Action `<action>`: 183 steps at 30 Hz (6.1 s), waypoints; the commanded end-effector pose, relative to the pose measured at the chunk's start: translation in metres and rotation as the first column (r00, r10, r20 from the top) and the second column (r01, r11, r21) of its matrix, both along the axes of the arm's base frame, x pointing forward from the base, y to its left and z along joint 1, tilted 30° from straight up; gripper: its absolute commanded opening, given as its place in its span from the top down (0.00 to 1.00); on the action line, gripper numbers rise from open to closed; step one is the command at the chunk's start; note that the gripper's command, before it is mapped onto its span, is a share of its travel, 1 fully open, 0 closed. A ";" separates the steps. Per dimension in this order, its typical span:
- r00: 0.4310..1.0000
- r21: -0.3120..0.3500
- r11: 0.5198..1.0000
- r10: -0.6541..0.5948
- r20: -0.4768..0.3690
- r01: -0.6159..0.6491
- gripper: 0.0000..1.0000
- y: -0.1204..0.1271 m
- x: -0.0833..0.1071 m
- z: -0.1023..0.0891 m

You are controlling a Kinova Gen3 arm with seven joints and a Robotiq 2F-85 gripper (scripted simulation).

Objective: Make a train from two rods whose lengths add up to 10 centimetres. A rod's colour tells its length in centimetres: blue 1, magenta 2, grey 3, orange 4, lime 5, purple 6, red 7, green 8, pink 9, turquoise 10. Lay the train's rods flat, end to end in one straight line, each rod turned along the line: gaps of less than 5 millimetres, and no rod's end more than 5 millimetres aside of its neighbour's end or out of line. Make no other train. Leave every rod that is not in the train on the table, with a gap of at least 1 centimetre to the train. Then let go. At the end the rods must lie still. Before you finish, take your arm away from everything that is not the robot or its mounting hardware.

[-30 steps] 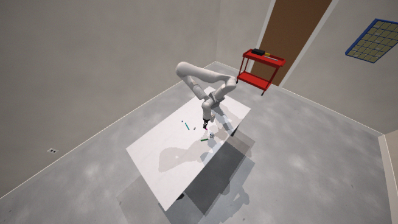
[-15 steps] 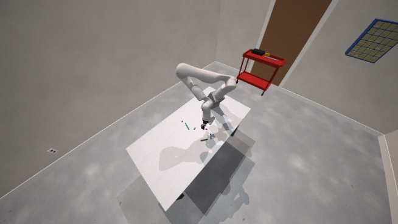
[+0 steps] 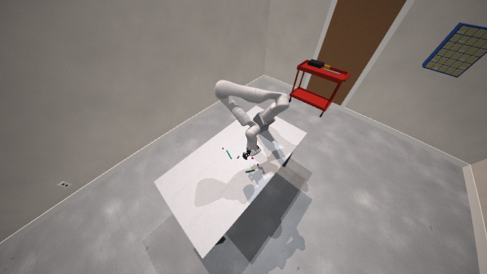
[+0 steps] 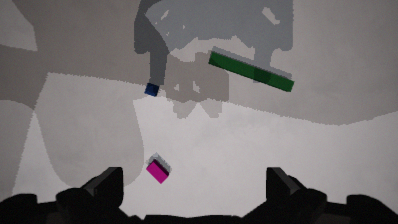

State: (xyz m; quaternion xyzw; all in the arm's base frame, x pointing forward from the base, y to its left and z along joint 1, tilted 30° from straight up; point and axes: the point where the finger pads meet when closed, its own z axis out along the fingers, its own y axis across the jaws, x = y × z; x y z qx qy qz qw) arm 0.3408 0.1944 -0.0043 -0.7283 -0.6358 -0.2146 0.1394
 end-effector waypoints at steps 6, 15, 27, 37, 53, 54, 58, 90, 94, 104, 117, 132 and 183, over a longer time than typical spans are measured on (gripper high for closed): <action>0.982 0.022 0.986 -0.165 -0.092 0.167 0.00 0.009 0.009 0.002; 0.849 0.012 0.880 -0.455 -0.270 0.475 0.00 0.019 0.024 0.006; 0.569 -0.067 0.660 -0.690 -0.447 0.748 0.00 0.032 0.038 0.012; 0.303 -0.166 0.454 -0.783 -0.544 0.875 0.00 0.040 0.047 0.016; -0.088 -0.336 0.156 -0.789 -0.608 0.929 0.00 0.052 0.057 0.022; -0.109 -0.346 0.140 -0.785 -0.610 0.928 0.00 0.053 0.057 0.023; -0.181 -0.380 0.086 -0.770 -0.611 0.921 0.00 0.055 0.059 0.024; -0.314 -0.447 -0.014 -0.731 -0.606 0.895 0.76 0.059 0.062 0.026; -0.314 -0.447 -0.014 -0.731 -0.606 0.895 0.76 0.059 0.062 0.026; -0.314 -0.447 -0.014 -0.731 -0.606 0.895 0.76 0.059 0.062 0.026; -0.314 -0.447 -0.014 -0.731 -0.606 0.895 0.76 0.059 0.062 0.026; -0.314 -0.446 -0.015 -0.731 -0.606 0.895 0.76 0.061 0.062 0.023; -0.314 -0.446 -0.015 -0.731 -0.606 0.895 0.76 0.086 0.066 -0.019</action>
